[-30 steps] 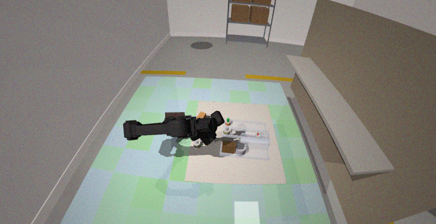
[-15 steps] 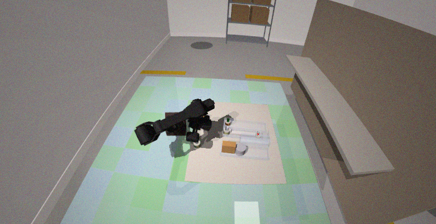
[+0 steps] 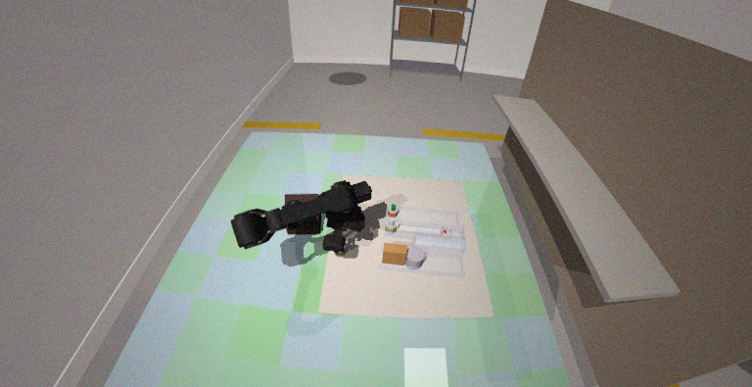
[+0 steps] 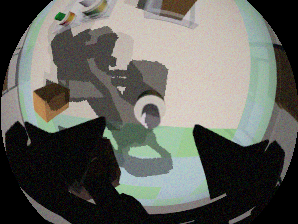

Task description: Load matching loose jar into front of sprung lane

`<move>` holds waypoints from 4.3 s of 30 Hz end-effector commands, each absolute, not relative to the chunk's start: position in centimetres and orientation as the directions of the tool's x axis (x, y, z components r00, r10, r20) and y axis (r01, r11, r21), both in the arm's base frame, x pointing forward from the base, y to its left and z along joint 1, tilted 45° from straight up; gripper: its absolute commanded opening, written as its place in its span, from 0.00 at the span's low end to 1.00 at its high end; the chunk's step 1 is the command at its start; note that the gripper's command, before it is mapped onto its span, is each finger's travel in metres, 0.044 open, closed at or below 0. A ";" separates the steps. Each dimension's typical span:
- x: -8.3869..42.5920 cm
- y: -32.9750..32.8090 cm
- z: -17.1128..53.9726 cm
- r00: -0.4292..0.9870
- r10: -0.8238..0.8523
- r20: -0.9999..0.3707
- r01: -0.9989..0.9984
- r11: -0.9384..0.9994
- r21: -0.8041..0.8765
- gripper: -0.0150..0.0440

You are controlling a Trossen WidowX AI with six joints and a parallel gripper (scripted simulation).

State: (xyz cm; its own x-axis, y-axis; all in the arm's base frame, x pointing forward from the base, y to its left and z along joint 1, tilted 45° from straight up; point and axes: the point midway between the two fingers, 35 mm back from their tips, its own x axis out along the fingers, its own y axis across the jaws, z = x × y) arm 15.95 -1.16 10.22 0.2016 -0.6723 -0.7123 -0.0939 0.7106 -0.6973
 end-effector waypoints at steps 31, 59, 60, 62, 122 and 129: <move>17.0 -4.4 6.9 0.212 -0.672 -0.710 -0.091 0.710 -0.699 0.87; 16.6 -0.1 10.3 0.210 -0.651 -0.730 -0.104 0.727 -0.679 0.25; 16.5 0.2 10.6 0.209 -0.651 -0.730 -0.105 0.727 -0.679 0.25; 16.3 0.8 11.2 0.208 -0.652 -0.729 -0.105 0.726 -0.679 0.25; 27.8 8.3 2.4 0.215 -0.667 -0.713 -0.006 0.730 -0.684 0.25; 27.9 8.1 2.2 0.215 -0.667 -0.713 -0.006 0.729 -0.684 0.25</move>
